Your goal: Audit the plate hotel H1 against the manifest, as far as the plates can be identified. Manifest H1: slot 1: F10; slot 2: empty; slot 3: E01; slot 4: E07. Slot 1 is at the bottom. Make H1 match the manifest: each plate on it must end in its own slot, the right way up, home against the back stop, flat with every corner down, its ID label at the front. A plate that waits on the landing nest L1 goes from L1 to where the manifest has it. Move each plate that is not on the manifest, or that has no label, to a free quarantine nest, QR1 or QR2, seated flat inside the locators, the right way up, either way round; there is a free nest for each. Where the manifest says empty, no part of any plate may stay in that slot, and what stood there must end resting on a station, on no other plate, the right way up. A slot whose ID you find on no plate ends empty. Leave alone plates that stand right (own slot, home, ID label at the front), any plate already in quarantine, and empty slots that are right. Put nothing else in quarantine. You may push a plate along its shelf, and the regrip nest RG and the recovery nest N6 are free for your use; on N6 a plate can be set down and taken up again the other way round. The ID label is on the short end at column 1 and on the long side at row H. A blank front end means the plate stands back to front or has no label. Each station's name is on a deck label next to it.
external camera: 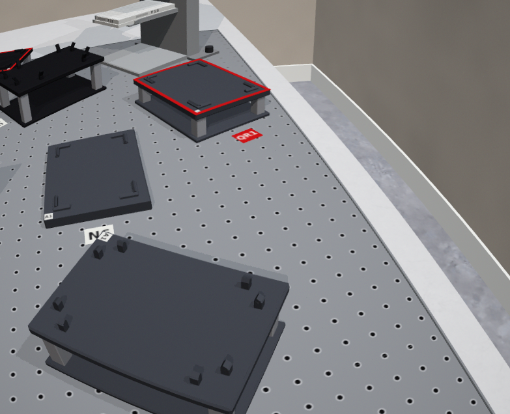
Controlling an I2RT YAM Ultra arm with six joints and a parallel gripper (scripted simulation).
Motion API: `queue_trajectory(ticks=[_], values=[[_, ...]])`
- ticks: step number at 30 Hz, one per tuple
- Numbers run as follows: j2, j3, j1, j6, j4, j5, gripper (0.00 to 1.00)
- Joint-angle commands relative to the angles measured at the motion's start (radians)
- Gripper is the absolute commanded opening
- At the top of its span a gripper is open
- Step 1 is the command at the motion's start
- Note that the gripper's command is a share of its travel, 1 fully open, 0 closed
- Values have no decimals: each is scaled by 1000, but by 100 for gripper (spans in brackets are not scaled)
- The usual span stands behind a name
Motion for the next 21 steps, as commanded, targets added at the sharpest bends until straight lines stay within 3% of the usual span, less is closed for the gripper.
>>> queue_trajectory(ticks=[1,21], values=[[-17,-1,-11,-1,-2,-6,100],[-42,-91,134,2,66,140,100]])
